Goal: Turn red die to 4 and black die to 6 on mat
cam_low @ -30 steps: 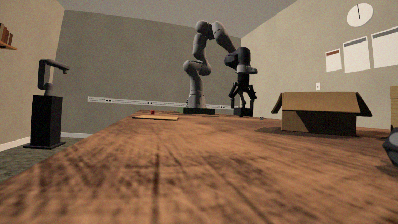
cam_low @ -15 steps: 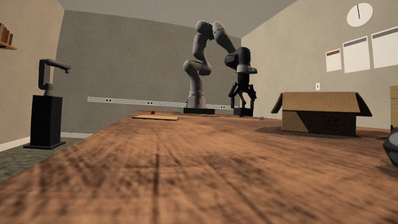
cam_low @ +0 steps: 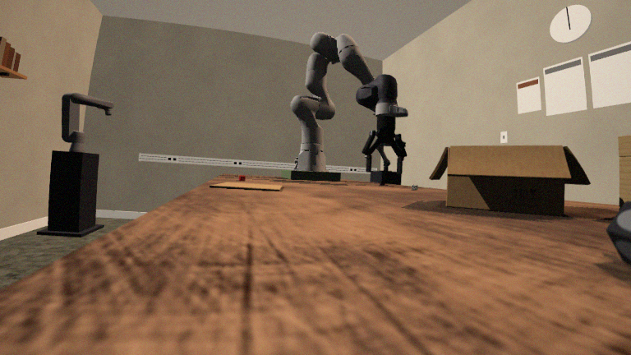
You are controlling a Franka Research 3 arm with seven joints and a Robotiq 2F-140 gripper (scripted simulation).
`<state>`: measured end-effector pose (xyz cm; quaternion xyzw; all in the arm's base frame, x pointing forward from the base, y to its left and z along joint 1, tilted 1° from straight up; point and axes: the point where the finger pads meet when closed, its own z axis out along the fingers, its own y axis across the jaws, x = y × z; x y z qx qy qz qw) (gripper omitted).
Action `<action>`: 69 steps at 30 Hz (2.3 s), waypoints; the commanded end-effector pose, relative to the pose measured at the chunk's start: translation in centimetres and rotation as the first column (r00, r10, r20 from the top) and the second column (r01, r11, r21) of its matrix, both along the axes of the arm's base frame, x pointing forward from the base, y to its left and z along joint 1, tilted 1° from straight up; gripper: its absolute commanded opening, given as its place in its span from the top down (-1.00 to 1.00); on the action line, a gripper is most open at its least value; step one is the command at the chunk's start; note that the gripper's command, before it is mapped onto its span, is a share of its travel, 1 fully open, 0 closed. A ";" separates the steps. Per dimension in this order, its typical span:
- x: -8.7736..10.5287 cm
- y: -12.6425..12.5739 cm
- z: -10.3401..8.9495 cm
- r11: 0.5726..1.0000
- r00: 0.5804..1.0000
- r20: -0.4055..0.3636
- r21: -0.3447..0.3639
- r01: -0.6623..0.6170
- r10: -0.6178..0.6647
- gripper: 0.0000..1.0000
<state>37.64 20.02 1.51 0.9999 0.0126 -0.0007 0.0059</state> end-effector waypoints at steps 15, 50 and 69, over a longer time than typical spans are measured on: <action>0.0 0.2 4.5 1.000 1.000 0.003 0.002 0.004 -0.004 -1.00; 9.1 -15.5 10.5 0.895 0.896 -0.007 0.042 0.443 -0.444 -1.00; 7.5 -47.4 9.7 0.408 0.409 0.002 0.025 0.912 -0.913 -1.00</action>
